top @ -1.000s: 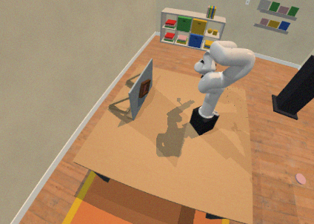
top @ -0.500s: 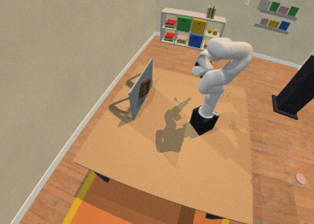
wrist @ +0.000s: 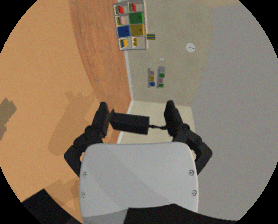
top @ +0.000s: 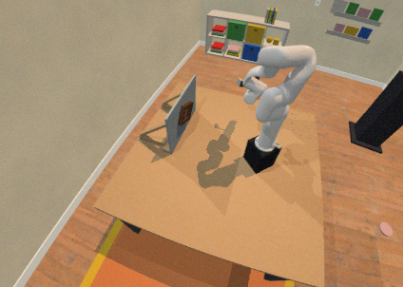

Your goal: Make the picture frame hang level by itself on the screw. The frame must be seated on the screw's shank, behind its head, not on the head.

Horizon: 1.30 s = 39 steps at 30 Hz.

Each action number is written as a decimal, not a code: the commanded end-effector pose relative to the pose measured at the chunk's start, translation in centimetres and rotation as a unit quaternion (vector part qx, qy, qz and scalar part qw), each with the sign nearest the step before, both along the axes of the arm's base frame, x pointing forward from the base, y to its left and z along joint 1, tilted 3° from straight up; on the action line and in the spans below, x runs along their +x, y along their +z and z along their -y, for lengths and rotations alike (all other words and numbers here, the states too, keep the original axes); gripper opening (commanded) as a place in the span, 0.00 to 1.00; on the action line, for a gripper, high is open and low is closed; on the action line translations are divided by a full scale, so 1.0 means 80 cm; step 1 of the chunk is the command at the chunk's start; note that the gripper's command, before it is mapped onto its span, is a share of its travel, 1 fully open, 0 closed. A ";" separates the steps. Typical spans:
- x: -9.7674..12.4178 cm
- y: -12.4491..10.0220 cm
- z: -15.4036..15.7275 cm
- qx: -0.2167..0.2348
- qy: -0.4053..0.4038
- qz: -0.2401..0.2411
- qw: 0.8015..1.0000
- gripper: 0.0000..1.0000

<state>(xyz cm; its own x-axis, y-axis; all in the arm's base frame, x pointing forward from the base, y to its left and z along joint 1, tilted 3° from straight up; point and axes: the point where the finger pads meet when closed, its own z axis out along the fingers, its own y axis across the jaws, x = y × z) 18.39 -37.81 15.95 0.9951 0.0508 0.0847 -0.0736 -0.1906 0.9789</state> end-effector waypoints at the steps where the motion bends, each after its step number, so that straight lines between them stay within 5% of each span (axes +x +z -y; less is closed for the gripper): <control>1: 0.047 -0.003 0.006 -0.043 0.071 -0.005 0.997 1.00; 8: 0.140 -0.013 -0.026 -0.075 0.206 0.009 0.976 1.00; 16: 0.238 -0.036 -0.095 -0.084 0.358 0.047 0.929 1.00; 18: 0.238 -0.036 -0.095 -0.084 0.358 0.047 0.929 1.00; 29: 0.323 -0.070 -0.221 -0.053 0.529 0.115 0.839 1.00; 39: 0.348 -0.090 -0.304 -0.015 0.612 0.160 0.775 1.00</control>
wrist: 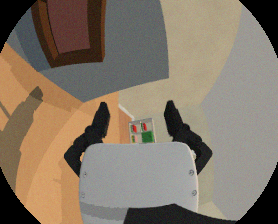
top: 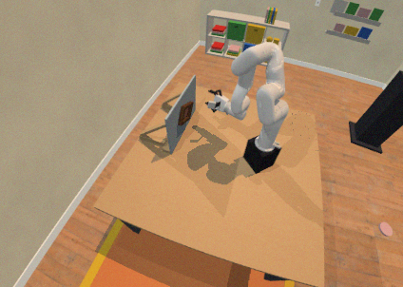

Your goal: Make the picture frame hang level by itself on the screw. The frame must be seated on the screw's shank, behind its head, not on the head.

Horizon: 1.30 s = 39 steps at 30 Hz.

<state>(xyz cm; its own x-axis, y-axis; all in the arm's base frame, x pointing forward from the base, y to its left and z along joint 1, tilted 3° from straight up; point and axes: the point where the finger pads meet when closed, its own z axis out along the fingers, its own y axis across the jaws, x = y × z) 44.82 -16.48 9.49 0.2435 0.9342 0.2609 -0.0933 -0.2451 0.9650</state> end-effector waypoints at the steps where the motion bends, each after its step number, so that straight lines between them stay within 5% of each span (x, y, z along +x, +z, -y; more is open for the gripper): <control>1: 0.019 -0.011 -0.047 0.021 0.067 0.018 0.997 1.00; 11: 0.025 -0.025 -0.113 0.063 0.148 0.031 0.986 1.00; 33: 0.024 -0.030 -0.142 0.084 0.183 0.036 0.979 1.00; 34: 0.024 -0.030 -0.142 0.084 0.183 0.036 0.979 0.50; 39: 0.024 -0.030 -0.142 0.084 0.183 0.036 0.979 0.50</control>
